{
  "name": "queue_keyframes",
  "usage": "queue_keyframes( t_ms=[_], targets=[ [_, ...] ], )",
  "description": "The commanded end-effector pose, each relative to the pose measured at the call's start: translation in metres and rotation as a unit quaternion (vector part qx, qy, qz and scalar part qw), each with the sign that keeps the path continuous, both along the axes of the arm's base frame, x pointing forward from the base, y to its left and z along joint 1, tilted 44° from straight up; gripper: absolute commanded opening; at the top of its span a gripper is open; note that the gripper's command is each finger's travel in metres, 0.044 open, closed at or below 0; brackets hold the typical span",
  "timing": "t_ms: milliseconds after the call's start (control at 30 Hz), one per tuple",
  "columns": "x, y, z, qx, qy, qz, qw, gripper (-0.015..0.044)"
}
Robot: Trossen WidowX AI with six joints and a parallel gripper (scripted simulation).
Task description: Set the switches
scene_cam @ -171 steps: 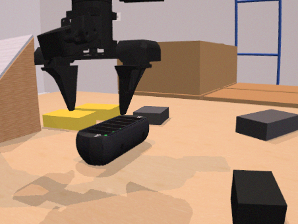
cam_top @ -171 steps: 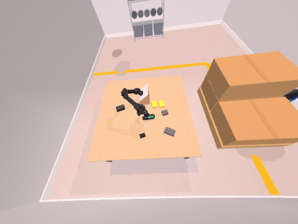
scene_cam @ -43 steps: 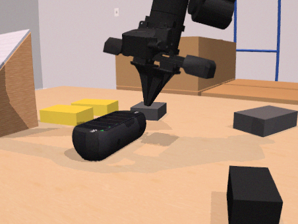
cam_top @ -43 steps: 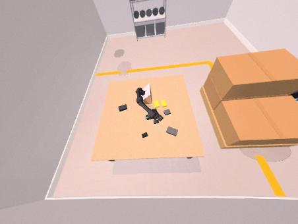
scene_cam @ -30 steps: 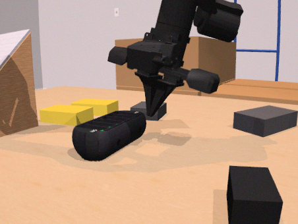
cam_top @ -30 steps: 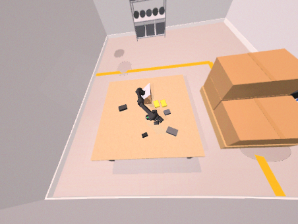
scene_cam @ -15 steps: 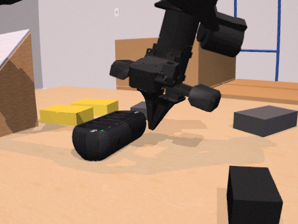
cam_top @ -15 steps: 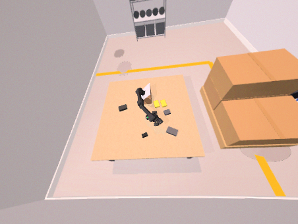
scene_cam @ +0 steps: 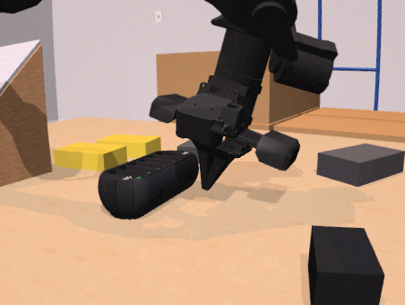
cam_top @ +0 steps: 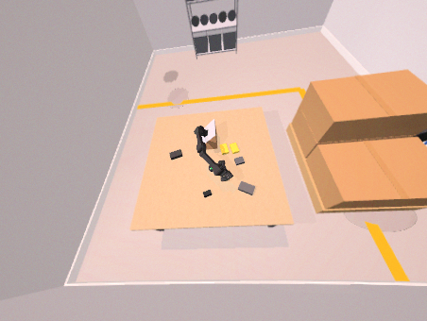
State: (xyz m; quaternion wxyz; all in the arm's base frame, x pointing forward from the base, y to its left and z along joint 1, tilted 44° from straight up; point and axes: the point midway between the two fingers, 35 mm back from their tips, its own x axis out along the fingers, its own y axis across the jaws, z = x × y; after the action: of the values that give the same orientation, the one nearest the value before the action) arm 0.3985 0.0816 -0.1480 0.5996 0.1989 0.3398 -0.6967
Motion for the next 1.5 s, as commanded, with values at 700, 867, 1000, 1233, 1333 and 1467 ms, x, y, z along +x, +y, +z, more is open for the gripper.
queue_keyframes(
  t_ms=[700, 867, 1000, 1233, 1333, 1467],
  targets=[
    [-0.009, -0.001, -0.001, 0.003, 0.002, 0.001, 1.000, 0.0000],
    [-0.011, -0.001, -0.001, 0.003, 0.002, 0.001, 1.000, 0.0000],
    [-0.012, -0.001, -0.001, 0.003, 0.002, 0.001, 1.000, 0.0000],
    [-0.018, -0.002, -0.001, 0.003, 0.003, 0.001, 1.000, 0.0000],
    [-0.021, -0.002, -0.001, 0.003, 0.003, 0.001, 1.000, 0.0000],
    [-0.025, -0.002, -0.001, 0.003, 0.003, 0.001, 1.000, 0.0000]
  ],
)
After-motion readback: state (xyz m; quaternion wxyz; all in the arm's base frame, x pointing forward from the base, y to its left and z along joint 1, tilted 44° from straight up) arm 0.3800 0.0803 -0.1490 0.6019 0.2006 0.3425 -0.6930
